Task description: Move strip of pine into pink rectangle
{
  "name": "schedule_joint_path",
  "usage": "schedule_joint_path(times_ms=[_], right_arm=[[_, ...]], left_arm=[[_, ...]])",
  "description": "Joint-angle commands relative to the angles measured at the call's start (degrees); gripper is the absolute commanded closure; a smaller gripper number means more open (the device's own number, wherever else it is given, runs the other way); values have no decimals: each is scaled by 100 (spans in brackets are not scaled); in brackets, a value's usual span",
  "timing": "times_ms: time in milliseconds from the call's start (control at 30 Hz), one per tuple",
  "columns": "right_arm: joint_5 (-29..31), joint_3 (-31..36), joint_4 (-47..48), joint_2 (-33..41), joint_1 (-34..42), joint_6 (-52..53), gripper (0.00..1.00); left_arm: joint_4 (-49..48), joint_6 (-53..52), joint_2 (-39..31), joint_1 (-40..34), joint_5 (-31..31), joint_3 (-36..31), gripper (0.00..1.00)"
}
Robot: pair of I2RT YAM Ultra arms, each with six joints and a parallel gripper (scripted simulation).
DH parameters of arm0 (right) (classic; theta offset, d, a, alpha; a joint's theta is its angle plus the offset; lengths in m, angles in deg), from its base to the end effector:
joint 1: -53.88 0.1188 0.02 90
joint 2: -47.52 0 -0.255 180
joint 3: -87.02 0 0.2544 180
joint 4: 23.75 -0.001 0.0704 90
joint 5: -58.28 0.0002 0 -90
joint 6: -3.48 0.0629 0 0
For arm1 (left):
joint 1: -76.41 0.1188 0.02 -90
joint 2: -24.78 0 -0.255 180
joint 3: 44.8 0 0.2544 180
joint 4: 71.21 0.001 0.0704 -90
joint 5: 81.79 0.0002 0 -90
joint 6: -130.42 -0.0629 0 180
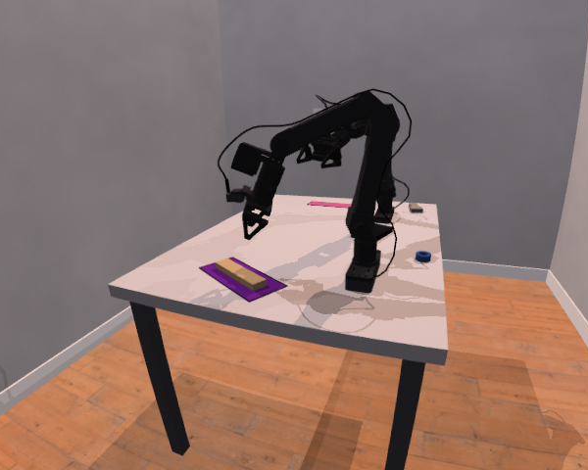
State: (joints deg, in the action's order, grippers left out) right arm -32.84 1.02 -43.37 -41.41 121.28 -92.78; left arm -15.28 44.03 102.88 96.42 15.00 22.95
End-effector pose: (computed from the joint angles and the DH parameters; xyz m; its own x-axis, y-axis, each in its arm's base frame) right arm 0.1487 0.3631 0.3095 -0.0451 -0.3920 -0.9189 -0.9405 0.3268 -0.0933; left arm 0.2568 0.0867 0.2009 -0.8400 -0.3724 -0.3947 -0.3487 0.9277 -0.1334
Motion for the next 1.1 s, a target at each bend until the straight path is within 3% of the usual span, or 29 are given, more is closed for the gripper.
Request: schedule_joint_path(times_ms=[0, 300, 367, 867, 1067], right_arm=[[50, -7, 157, 159, -15, 37, 0], [50, -7, 158, 159, -15, 37, 0], [50, -7, 158, 159, -15, 37, 0], [50, -7, 158, 159, -15, 37, 0], [50, -7, 158, 159, -15, 37, 0]], left_arm=[[-32, -270, 64, 56, 86, 202, 32], [-500, -2749, 459, 721, 718, -228, 32], [-500, -2749, 459, 721, 718, -228, 32], [-1155, -6889, 1413, 2192, 1933, -747, 32], [-1103, -7594, 1694, 2540, 2209, -747, 32]])
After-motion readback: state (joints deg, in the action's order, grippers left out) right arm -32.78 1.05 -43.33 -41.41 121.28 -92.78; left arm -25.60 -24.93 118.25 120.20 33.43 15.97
